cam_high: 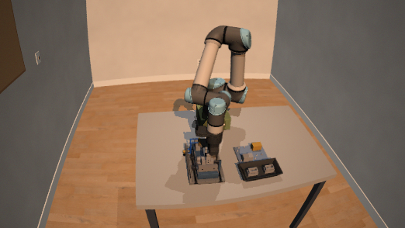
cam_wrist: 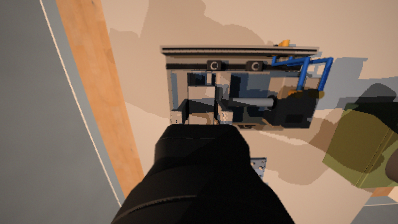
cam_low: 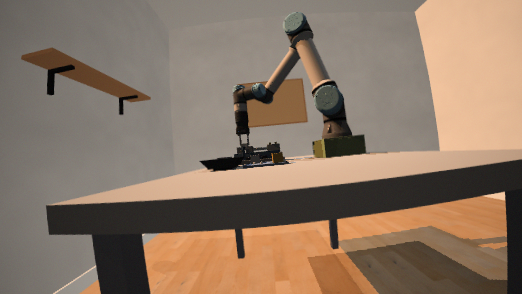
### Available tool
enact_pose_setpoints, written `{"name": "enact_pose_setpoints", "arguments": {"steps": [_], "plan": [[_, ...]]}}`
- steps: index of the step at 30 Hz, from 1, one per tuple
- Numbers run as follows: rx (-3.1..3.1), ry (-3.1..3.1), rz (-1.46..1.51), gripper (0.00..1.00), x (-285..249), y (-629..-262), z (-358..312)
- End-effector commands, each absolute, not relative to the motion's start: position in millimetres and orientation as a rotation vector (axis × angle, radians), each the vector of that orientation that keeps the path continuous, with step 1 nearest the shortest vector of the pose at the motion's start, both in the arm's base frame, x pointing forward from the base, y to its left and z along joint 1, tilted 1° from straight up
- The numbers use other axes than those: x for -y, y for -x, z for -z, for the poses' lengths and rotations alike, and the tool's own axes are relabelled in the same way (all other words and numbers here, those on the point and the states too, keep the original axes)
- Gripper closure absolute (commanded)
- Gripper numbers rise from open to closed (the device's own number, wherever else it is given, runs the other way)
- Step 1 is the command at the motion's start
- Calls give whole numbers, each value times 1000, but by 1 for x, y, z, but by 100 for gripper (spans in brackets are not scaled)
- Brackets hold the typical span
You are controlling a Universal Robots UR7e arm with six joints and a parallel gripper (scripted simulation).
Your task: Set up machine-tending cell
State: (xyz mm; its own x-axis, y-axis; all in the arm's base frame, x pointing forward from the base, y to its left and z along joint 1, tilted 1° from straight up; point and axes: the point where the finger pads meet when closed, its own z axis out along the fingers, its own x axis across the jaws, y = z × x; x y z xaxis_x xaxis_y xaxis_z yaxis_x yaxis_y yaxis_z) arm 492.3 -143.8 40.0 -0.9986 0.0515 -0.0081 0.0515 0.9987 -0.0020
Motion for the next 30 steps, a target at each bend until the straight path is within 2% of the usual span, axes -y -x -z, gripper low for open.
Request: {"name": "enact_pose_setpoints", "arguments": {"steps": [1,12,13,30], "plan": [[-3130,-79,4,100,143,-493,-40],[-3130,-79,4,100,143,-493,-40],[-3130,-79,4,0,143,-493,-40],[-3130,-79,4,0,143,-493,-40]]}}
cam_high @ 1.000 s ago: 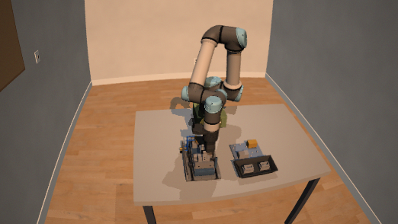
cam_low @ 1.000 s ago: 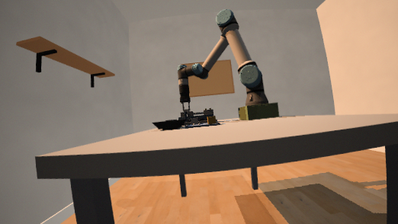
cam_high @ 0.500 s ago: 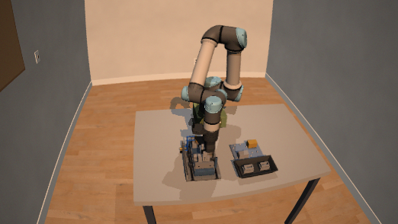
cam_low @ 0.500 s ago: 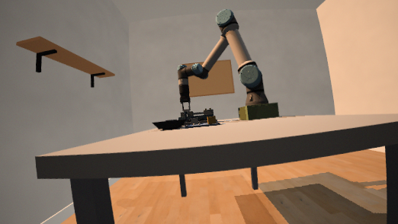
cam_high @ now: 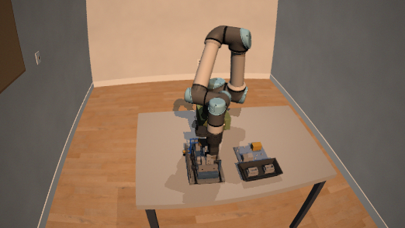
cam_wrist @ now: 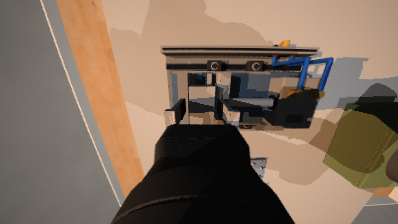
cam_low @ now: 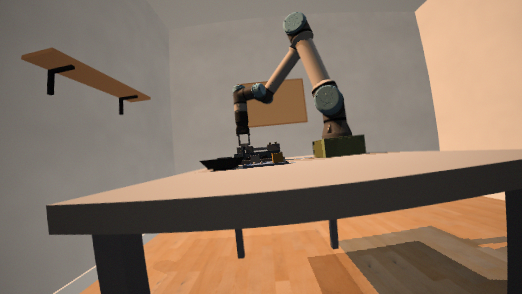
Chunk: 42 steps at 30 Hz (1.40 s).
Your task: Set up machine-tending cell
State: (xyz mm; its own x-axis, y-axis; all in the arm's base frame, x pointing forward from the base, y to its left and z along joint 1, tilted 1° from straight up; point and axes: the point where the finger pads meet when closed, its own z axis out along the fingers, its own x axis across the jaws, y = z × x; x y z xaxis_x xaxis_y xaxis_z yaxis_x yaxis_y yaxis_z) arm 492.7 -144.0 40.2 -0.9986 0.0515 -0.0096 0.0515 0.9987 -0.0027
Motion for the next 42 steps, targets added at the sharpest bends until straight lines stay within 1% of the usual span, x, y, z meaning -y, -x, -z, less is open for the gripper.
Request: {"name": "enact_pose_setpoints", "arguments": {"steps": [1,28,42], "plan": [[-3130,-79,4,0,143,-493,-40],[-3126,-79,8,0,144,-495,-48],[-3126,-79,8,0,144,-494,-85]]}}
